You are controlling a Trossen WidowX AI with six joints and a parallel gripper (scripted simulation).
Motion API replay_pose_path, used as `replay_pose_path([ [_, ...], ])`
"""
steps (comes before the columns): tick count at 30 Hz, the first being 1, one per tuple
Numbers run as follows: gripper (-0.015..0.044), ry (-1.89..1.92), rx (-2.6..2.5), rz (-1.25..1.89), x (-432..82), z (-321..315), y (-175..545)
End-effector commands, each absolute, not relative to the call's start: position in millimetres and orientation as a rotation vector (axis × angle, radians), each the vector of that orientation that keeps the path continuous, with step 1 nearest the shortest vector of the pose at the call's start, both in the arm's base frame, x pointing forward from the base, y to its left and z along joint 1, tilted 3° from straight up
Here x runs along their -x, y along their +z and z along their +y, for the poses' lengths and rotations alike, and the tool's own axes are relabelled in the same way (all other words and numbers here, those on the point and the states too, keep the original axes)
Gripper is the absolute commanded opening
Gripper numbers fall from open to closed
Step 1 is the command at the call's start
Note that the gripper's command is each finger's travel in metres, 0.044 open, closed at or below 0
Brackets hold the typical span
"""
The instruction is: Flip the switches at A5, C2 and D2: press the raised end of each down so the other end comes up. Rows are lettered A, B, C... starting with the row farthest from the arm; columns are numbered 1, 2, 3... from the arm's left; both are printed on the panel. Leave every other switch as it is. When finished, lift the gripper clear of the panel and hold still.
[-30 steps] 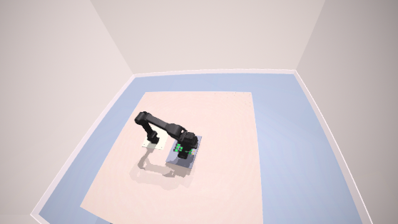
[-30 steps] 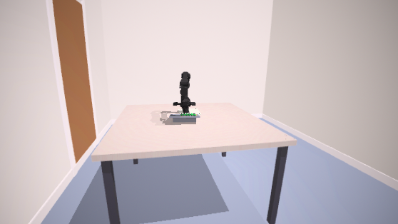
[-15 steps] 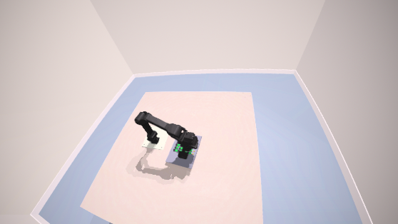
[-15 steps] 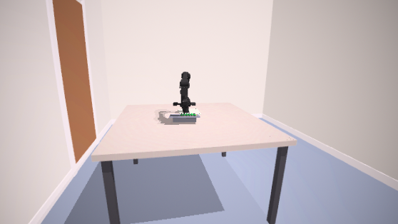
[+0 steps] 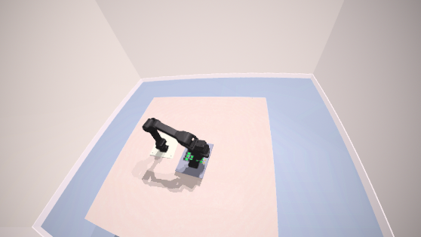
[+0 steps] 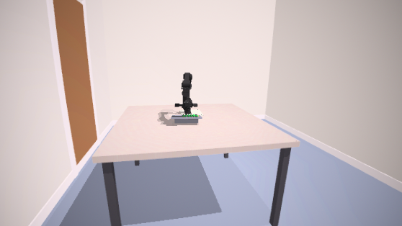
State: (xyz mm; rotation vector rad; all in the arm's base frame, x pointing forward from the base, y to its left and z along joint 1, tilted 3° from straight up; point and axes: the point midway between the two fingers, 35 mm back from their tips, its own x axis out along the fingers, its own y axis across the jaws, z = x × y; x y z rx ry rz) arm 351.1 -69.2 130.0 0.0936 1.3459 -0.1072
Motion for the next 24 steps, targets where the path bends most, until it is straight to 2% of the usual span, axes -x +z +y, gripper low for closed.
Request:
replay_pose_path([
  [1,0.0,-0.109,-0.089,1.348,-351.1,-69.8,128.2],
  [24,0.0,-0.109,-0.089,1.348,-351.9,-69.9,125.2],
])
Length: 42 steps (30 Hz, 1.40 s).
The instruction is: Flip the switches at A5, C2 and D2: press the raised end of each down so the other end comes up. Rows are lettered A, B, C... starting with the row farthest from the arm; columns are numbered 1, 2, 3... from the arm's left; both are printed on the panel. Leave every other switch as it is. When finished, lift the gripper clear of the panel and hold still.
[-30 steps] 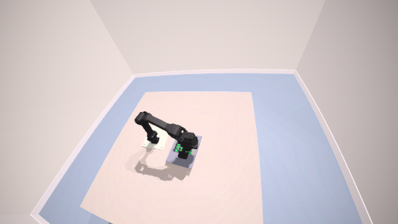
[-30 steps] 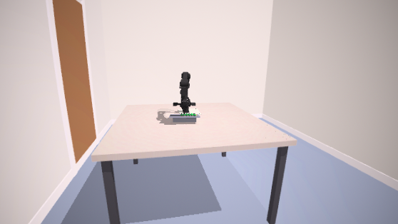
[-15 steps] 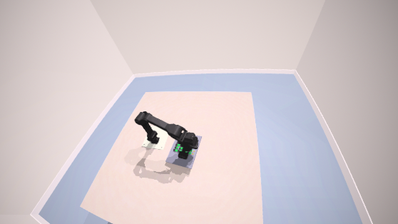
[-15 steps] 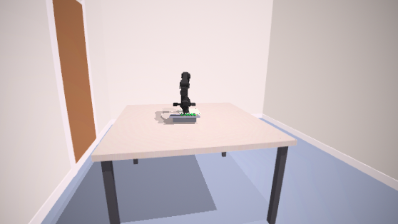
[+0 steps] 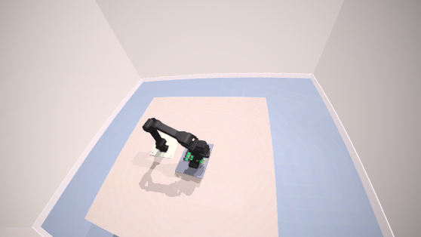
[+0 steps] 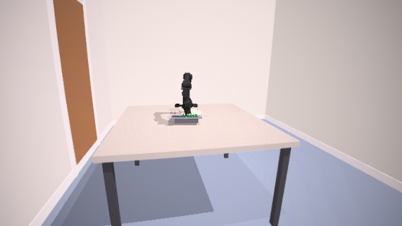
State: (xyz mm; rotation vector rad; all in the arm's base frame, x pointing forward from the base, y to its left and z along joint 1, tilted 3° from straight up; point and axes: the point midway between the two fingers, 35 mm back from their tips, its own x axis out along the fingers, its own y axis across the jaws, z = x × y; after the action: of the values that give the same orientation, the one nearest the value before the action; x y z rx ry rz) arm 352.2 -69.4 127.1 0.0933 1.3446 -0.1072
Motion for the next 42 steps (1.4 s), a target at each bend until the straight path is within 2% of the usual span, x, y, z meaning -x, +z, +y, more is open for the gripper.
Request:
replay_pose_path([
  [1,0.0,-0.109,-0.089,1.348,-352,-70,125],
  [4,0.0,-0.107,-0.093,1.344,-352,-69,129],
  [10,0.0,-0.11,-0.088,1.323,-335,-68,189],
  [16,0.0,-0.11,-0.089,1.324,-330,-59,188],
  [24,0.0,-0.105,-0.094,1.33,-267,10,169],
  [32,0.0,-0.104,-0.096,1.355,-277,9,135],
  [42,0.0,-0.104,-0.096,1.355,-279,9,125],
])
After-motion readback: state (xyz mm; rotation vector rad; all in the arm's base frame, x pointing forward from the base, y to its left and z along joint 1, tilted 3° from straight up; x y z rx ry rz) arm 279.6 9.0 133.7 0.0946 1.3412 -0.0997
